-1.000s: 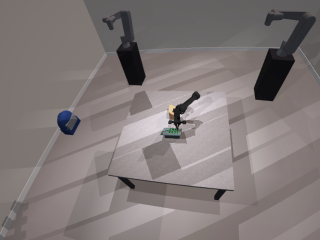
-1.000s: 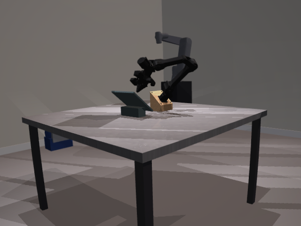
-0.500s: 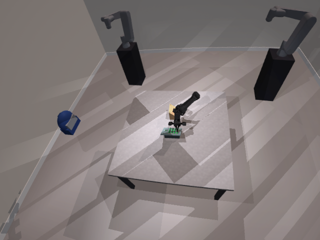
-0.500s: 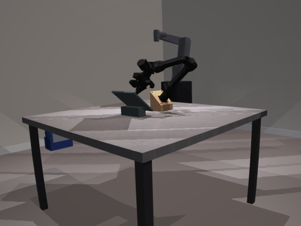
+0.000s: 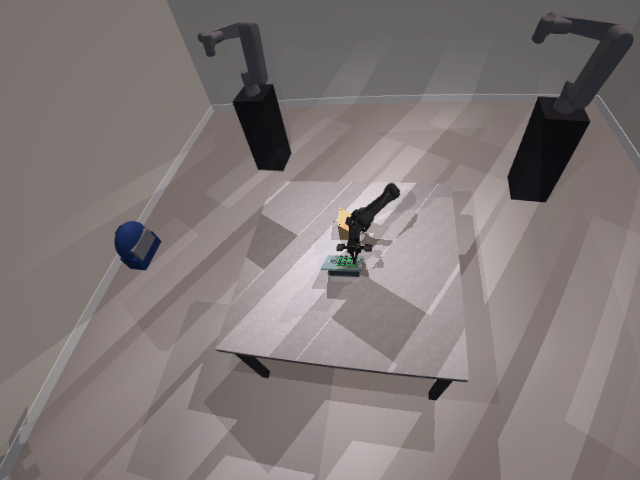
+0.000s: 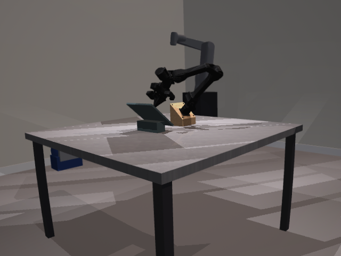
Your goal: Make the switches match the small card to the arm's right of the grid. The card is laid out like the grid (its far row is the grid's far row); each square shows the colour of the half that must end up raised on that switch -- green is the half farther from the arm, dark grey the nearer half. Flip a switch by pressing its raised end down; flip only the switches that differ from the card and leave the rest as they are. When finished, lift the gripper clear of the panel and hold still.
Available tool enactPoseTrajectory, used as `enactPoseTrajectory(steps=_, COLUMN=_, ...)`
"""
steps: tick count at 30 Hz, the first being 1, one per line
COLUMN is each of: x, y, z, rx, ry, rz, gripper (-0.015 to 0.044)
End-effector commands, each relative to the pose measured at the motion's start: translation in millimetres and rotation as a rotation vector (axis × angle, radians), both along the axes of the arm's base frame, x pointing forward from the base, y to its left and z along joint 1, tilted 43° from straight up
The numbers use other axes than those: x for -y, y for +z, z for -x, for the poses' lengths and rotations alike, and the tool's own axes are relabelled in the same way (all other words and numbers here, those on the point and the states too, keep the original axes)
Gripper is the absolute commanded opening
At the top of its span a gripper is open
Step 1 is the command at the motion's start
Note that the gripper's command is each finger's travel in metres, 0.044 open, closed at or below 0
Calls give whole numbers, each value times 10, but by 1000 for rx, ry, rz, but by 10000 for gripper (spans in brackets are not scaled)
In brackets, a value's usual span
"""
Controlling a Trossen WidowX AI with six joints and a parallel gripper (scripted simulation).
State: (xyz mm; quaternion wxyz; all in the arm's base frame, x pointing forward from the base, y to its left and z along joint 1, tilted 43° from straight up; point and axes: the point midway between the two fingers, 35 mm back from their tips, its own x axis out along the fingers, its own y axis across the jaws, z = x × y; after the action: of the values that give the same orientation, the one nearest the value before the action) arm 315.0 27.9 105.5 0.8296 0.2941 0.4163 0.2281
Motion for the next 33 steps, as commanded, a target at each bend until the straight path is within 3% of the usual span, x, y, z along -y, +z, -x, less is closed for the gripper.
enactPoseTrajectory(steps=1, x=4, y=-21, z=0, rx=-8, ry=-4, rz=0, gripper=0)
enactPoseTrajectory(steps=33, x=-16, y=-38, z=-17, rx=-8, ry=-4, rz=0, gripper=0)
